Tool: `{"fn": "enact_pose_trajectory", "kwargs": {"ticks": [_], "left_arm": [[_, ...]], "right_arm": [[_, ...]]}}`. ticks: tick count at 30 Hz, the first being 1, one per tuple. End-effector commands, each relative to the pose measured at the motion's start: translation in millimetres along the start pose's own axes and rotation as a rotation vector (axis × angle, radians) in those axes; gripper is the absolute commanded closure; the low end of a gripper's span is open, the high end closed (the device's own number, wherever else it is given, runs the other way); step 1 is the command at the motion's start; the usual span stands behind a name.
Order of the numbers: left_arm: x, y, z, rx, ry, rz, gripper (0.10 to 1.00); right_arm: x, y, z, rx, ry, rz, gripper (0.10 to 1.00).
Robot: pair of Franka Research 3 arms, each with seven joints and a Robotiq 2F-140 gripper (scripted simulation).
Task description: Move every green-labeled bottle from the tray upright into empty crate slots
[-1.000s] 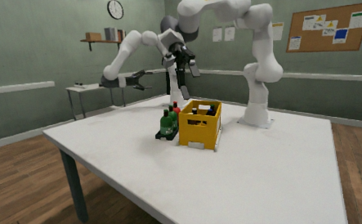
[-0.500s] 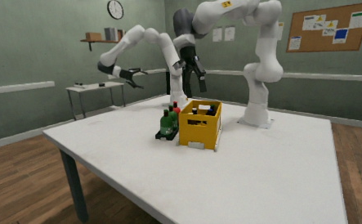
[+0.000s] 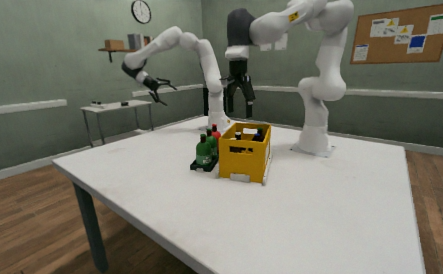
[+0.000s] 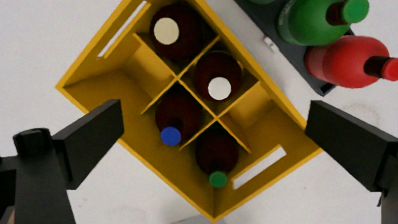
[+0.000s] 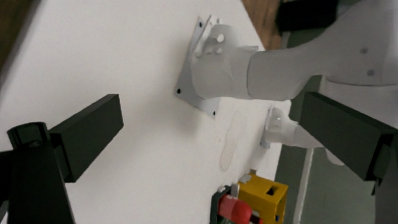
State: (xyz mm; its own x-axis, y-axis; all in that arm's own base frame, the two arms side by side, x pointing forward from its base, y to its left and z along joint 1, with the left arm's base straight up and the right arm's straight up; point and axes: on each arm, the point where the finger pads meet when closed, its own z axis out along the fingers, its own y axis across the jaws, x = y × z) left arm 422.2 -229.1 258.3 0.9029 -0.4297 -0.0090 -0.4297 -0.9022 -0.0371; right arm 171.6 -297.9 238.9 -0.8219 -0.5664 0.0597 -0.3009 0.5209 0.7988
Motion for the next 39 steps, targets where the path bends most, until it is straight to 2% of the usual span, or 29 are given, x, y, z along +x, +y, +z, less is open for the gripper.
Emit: {"fn": "enact_pose_trajectory", "kwargs": {"ticks": [1, 9, 11, 12, 18, 26, 28, 29, 31, 39], "left_arm": [[0.7, 9.5, 0.1, -0.037, 0.011, 0.022, 0.098], [0.7, 9.5, 0.1, -0.037, 0.011, 0.022, 0.098], [0.7, 9.5, 0.1, -0.037, 0.011, 0.022, 0.098], [0.7, 9.5, 0.1, -0.037, 0.011, 0.022, 0.098], [0.7, 9.5, 0.1, -0.037, 0.011, 0.022, 0.098], [0.7, 9.5, 0.1, -0.037, 0.011, 0.022, 0.098], [0.7, 9.5, 0.1, -0.037, 0.011, 0.022, 0.098], [0.7, 9.5, 0.1, -0.037, 0.011, 0.022, 0.098], [0.7, 9.5, 0.1, -0.037, 0.011, 0.022, 0.098], [0.7, 9.5, 0.1, -0.037, 0.011, 0.022, 0.098]], "right_arm": [[12.6, -13.3, -16.1, 0.089, -0.042, -0.13, 0.098], [49.8, -21.2, -49.6, 0.246, -0.092, -0.176, 0.098], [49.8, -21.2, -49.6, 0.246, -0.092, -0.176, 0.098], [64.2, -22.3, -61.4, 0.301, -0.103, -0.189, 0.098], [98.2, -21.3, -87.2, 0.422, -0.114, -0.212, 0.098], [148.6, -12.2, -120.8, 0.581, -0.105, -0.231, 0.098], [148.6, -12.2, -120.8, 0.581, -0.105, -0.231, 0.098], [166.6, -6.9, -131.7, 0.634, -0.095, -0.234, 0.098], [180.0, -2.3, -139.4, 0.671, -0.085, -0.235, 0.098], [211.9, 10.7, -156.6, 0.756, -0.057, -0.235, 0.098]]}}
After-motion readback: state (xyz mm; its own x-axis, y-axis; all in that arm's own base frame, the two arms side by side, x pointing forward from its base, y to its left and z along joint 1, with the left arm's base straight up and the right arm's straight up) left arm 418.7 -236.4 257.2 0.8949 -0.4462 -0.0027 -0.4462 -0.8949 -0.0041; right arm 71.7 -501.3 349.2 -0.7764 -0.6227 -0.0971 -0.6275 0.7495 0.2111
